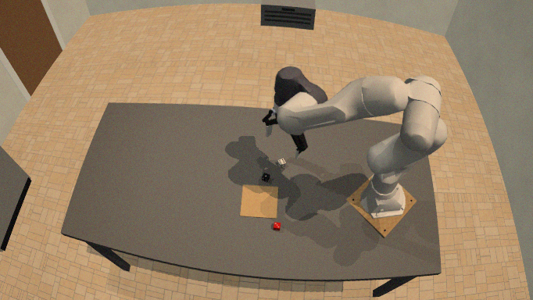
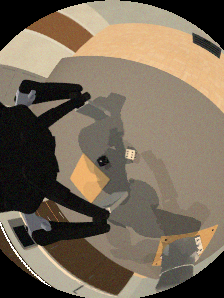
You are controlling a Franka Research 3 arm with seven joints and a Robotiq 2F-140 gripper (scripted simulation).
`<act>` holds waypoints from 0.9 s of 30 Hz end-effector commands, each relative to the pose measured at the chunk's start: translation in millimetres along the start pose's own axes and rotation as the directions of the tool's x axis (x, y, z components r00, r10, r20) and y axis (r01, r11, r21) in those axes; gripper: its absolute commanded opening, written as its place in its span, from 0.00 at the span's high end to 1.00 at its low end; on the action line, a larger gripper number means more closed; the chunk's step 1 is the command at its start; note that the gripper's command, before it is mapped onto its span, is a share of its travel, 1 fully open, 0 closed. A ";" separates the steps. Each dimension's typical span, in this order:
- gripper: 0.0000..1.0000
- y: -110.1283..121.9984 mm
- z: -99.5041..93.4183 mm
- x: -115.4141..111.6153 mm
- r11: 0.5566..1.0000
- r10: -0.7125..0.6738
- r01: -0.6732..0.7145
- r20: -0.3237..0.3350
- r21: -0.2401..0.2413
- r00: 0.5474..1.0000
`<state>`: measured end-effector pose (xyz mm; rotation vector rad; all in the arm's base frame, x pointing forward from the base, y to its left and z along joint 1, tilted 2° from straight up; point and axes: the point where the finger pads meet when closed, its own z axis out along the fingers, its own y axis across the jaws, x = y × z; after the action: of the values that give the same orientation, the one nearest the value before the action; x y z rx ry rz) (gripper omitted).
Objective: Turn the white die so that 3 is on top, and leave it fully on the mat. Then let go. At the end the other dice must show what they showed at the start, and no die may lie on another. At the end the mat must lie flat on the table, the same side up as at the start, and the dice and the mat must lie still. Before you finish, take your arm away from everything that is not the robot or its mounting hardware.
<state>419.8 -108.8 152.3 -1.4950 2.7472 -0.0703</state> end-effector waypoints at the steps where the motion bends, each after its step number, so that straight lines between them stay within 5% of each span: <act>1: 0.00 1.2 0.7 -1.6 0.985 0.173 -0.173 0.005 -0.005 0.985; 12: 0.00 1.1 2.5 -1.6 0.943 0.334 -0.334 0.004 -0.006 0.943; 27: 0.00 0.9 6.4 -1.6 0.774 0.633 -0.633 0.002 -0.007 0.774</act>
<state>420.5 -110.8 147.1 -0.7169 3.0319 -0.0710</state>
